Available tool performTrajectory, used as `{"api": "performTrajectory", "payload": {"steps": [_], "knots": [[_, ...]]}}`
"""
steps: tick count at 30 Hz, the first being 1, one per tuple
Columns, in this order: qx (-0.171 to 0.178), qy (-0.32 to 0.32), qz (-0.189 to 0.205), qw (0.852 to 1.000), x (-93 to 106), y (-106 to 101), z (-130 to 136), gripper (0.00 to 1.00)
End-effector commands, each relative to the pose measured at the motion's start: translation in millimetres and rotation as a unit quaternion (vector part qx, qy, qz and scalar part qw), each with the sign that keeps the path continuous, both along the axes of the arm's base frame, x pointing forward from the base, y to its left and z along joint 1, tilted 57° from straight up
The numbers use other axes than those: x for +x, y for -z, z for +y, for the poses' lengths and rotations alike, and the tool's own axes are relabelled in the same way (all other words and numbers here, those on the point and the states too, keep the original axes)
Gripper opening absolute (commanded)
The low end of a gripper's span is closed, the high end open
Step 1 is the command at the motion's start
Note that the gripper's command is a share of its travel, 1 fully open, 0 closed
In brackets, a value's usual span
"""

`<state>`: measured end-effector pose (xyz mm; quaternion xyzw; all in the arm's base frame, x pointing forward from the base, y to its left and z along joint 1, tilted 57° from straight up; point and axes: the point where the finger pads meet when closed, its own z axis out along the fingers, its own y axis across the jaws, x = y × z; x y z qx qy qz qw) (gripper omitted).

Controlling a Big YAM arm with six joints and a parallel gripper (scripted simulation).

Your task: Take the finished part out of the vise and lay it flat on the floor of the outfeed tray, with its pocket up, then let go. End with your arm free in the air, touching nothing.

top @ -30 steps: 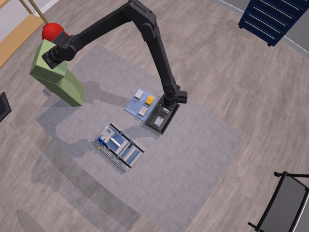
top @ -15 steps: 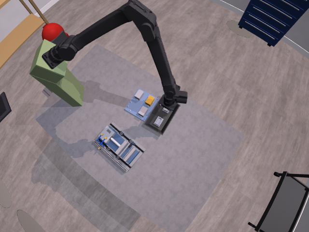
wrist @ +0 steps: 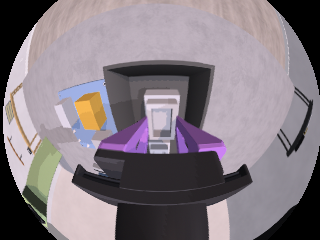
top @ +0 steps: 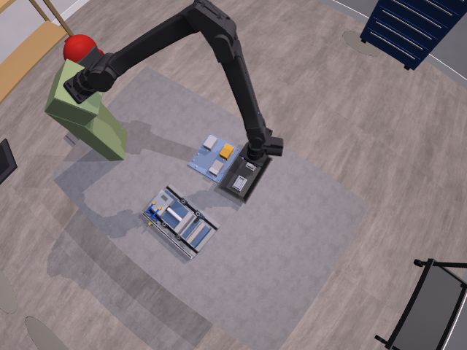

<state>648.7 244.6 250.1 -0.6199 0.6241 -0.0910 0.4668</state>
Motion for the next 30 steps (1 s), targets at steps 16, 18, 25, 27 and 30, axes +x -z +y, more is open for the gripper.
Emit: {"api": "performTrajectory", "payload": {"steps": [16,18,25,27,30], "knots": [[0.012,-0.001,-0.022,1.000,3.1,-23.4,7.6,0.00],[0.011,0.000,-0.021,1.000,3.3,-22.4,7.6,0.00],[0.011,-0.001,-0.019,1.000,3.8,-19.5,8.2,0.00],[0.011,-0.001,-0.019,1.000,3.7,-19.3,8.6,0.00],[0.011,0.000,-0.020,1.000,3.8,-20.2,8.1,0.00]]}}
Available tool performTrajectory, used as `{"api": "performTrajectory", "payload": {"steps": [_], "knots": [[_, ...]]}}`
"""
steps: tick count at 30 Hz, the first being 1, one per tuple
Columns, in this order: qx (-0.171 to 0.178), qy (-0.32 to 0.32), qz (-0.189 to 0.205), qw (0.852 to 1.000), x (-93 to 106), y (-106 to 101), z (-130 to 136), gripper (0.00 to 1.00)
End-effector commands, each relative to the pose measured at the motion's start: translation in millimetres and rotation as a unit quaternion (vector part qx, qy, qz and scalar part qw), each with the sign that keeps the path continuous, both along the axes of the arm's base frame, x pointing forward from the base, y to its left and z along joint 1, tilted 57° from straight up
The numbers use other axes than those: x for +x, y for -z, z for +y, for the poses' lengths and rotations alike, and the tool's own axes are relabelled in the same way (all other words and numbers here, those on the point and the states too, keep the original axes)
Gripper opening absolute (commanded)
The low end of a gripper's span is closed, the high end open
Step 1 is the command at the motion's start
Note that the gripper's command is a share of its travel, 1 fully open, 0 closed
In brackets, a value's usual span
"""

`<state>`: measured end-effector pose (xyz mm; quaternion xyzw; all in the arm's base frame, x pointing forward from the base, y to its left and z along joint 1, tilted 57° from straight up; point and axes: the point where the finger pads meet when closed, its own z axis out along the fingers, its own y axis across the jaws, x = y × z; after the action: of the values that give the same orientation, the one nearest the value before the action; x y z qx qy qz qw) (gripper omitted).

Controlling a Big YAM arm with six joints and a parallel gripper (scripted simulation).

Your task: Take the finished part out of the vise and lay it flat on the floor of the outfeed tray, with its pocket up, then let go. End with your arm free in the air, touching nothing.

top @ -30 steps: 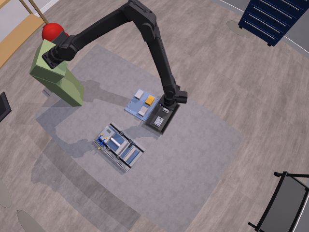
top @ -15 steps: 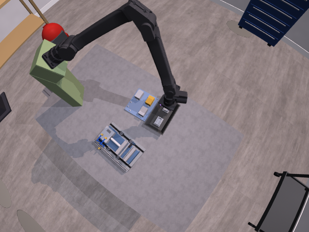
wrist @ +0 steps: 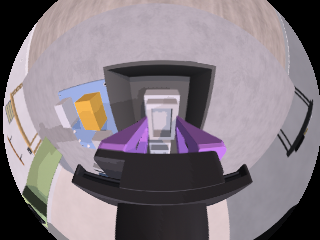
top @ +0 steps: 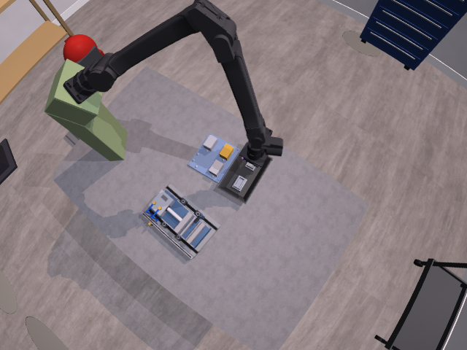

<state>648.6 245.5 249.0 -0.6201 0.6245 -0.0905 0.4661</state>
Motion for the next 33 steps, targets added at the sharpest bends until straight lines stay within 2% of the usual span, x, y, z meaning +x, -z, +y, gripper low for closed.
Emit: {"api": "performTrajectory", "payload": {"steps": [1,9,14,18,25,26,33], "knots": [[0.011,0.000,-0.021,1.000,4.0,-21.1,7.1,0.00],[0.012,0.001,-0.023,1.000,3.8,-23.7,6.7,0.00],[0.011,-0.001,-0.018,1.000,4.5,-16.1,9.4,0.00],[0.012,0.000,-0.022,1.000,3.8,-20.5,9.0,0.00],[0.011,0.000,-0.018,1.000,4.7,-14.1,10.5,0.00],[0.013,0.000,-0.025,1.000,3.2,-23.7,9.3,0.00],[0.011,0.000,-0.020,1.000,4.4,-16.2,11.2,0.00]]}}
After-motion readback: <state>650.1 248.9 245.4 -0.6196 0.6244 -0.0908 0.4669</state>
